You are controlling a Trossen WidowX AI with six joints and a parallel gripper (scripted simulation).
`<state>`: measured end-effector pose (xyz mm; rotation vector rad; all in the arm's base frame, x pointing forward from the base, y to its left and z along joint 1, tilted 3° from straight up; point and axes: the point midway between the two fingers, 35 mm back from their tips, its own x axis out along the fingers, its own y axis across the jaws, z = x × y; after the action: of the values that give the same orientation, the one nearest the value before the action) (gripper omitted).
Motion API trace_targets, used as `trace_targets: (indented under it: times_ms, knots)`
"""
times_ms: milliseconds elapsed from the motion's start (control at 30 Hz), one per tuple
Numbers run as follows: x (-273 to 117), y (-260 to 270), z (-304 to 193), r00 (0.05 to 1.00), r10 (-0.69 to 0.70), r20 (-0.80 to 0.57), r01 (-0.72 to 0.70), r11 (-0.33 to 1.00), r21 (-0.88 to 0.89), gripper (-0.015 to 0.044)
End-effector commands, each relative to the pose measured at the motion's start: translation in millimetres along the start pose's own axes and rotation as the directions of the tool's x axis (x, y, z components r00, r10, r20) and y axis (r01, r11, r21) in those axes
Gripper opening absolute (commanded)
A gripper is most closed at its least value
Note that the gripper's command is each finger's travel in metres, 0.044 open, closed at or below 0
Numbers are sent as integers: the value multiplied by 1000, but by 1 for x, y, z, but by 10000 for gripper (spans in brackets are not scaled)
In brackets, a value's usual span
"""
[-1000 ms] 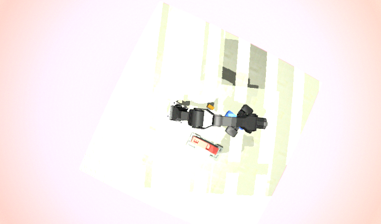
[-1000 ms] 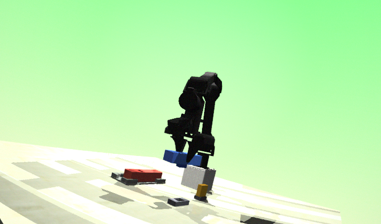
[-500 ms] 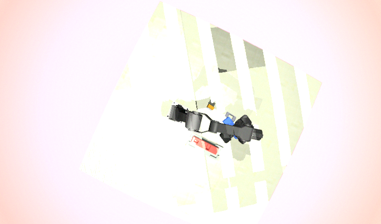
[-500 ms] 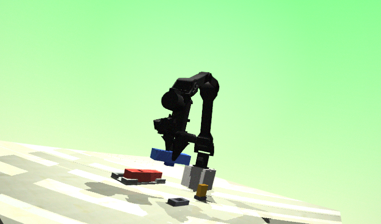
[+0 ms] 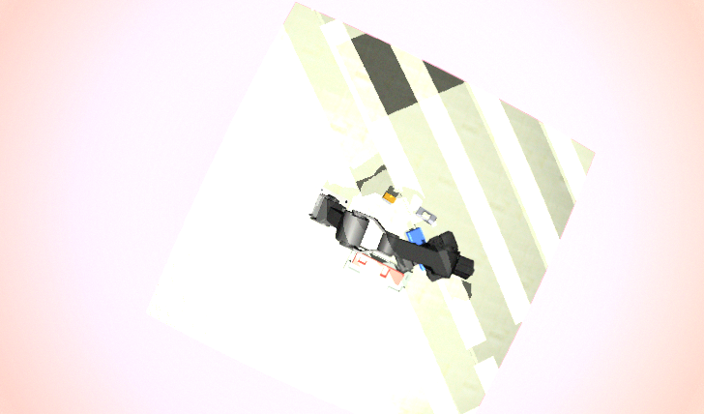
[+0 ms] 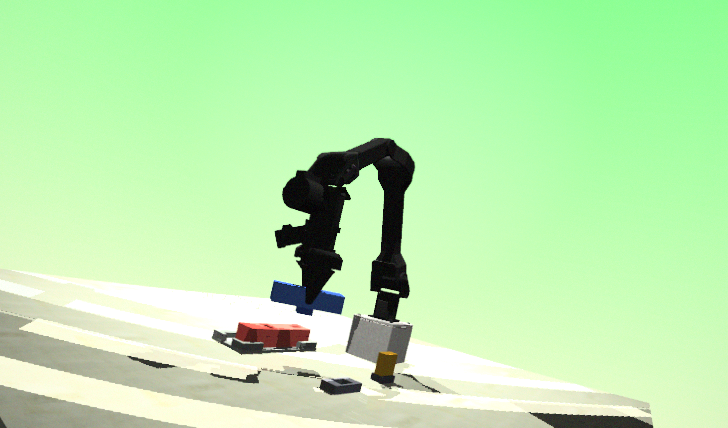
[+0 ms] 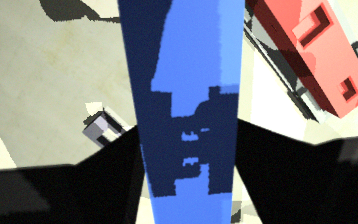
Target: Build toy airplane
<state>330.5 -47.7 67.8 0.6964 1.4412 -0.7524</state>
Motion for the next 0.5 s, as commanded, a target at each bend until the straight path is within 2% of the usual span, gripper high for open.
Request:
trace_targets:
  times_ms: [0, 467]
  knots:
    - [-1, -10, 7, 1000, 4, 12, -4, 998, 68, 0]
    - [8, -51, 27, 1000, 1, 13, -6, 942, 336, 0]
